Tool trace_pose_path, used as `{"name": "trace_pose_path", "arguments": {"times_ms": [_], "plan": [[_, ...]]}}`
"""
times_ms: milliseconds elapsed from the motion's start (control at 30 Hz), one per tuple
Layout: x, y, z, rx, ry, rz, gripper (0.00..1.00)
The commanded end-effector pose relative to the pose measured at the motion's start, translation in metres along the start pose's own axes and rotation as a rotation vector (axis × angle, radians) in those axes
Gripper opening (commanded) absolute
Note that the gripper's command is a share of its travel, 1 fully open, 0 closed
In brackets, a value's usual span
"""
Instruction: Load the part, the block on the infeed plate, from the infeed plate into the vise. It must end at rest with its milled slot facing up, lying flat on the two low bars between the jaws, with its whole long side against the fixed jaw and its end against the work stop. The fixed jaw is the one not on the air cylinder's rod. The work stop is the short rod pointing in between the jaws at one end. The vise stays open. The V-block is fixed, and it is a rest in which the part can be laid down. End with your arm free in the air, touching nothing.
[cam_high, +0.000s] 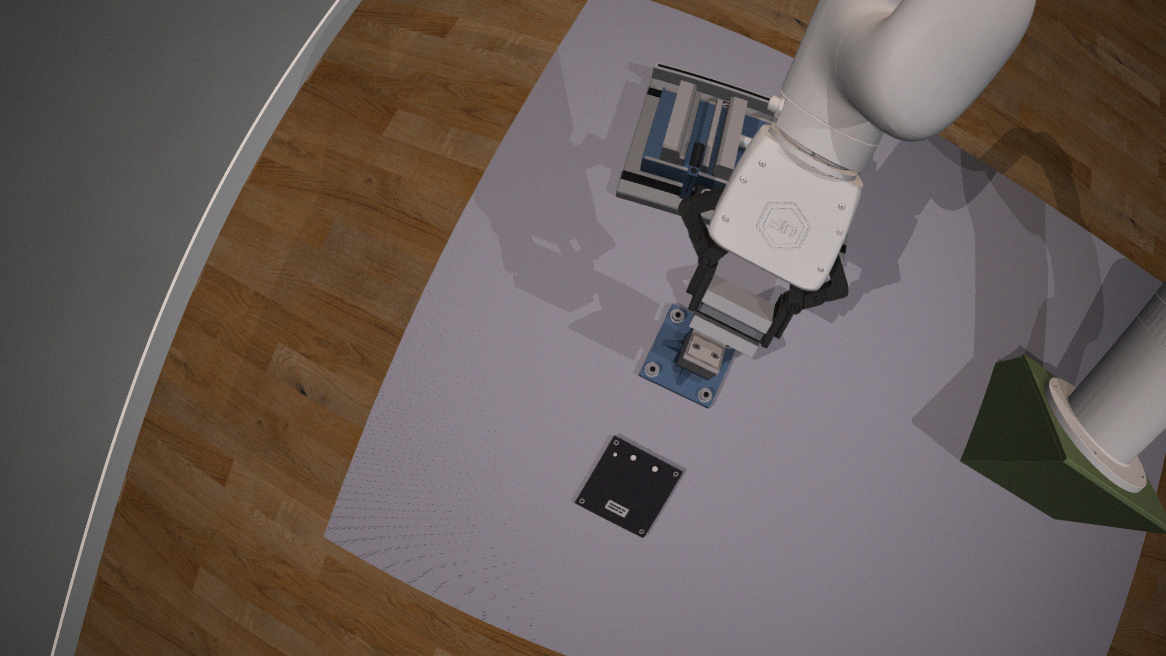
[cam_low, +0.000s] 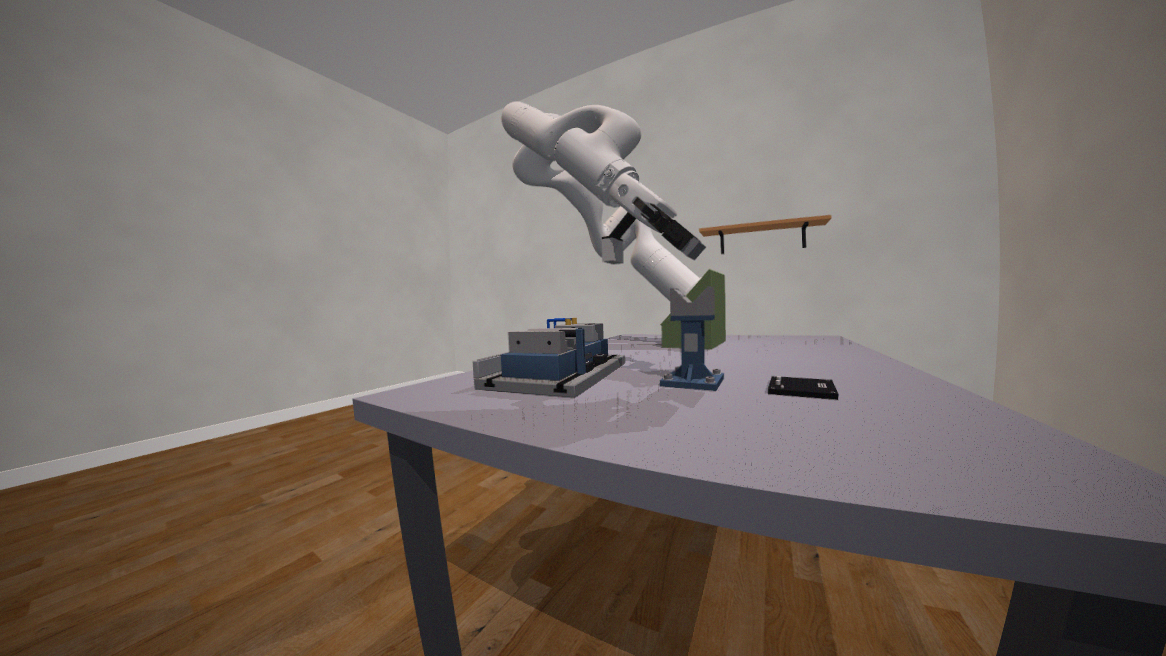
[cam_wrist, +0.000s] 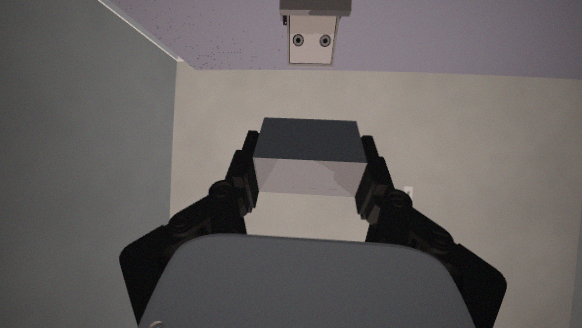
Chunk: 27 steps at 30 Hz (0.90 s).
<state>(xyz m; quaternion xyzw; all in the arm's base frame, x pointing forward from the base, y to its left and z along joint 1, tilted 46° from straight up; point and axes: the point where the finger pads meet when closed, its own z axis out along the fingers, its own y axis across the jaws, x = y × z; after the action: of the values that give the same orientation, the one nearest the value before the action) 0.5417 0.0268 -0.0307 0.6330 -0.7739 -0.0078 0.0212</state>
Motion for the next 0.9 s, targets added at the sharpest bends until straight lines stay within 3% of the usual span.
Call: {"name": "trace_pose_path", "arguments": {"times_ms": [0, 867], "plan": [[0.0, -0.001, 0.0, 0.002, -0.001, -0.001, 0.0], [0.011, -0.001, 0.012, 0.002, -0.001, -0.001, 0.0]]}}
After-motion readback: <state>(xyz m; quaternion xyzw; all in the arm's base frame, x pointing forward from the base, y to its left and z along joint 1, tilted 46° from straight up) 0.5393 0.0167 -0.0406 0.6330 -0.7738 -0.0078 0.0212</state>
